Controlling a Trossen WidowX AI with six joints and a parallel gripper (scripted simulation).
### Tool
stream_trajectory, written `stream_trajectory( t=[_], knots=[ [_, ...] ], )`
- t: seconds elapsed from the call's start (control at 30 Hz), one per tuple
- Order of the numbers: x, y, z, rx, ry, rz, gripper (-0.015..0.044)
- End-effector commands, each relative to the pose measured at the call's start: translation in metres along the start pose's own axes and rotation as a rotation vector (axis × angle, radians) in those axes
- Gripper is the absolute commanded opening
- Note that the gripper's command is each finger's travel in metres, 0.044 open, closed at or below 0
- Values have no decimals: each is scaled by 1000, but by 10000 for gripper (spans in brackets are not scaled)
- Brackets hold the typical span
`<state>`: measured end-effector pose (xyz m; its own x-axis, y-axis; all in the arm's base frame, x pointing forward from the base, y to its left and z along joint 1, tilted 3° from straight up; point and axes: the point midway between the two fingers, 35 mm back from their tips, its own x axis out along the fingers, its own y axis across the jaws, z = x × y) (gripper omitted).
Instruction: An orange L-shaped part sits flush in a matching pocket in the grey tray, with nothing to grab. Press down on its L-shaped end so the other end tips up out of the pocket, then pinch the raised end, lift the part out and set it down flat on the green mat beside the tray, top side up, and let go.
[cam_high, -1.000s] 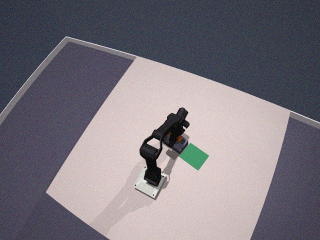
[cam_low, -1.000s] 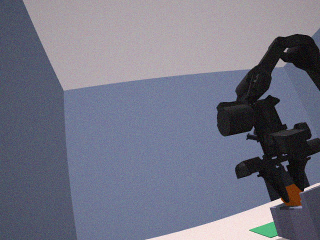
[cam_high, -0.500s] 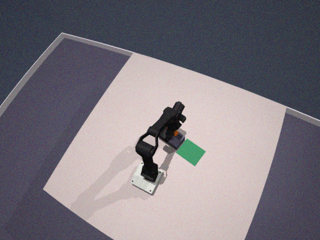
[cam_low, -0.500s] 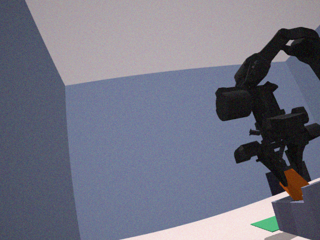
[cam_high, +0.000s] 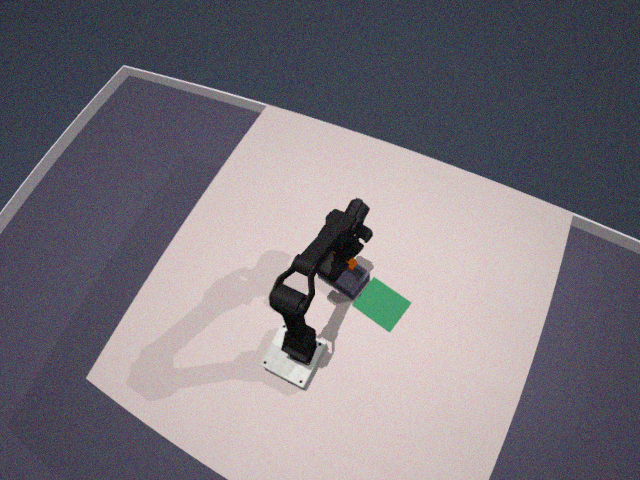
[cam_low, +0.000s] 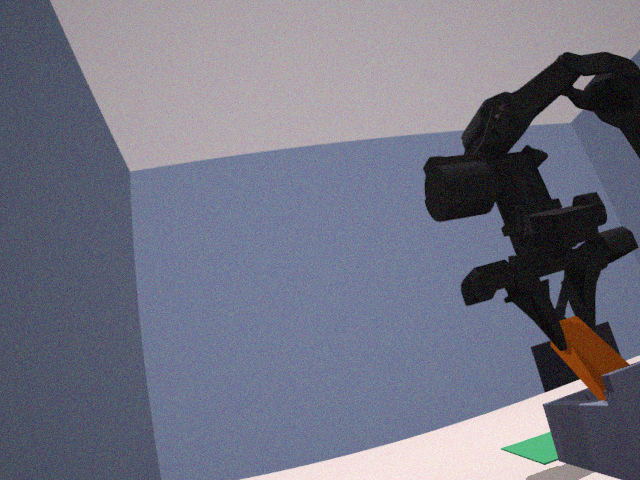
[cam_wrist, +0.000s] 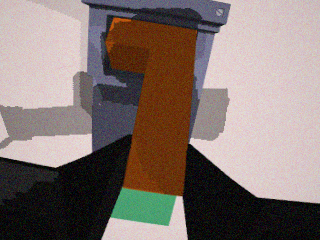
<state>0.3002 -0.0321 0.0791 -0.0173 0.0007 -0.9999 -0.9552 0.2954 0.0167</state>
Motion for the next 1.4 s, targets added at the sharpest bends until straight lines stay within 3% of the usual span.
stream_trajectory(
  t=[0.0,0.93,1.37],
  knots=[
    [-8,0,1,-3,-6,-1,0],
    [-41,0,0,-3,-6,-1,0],
    [-37,3,-52,-3,-1,0,0]
  ],
)
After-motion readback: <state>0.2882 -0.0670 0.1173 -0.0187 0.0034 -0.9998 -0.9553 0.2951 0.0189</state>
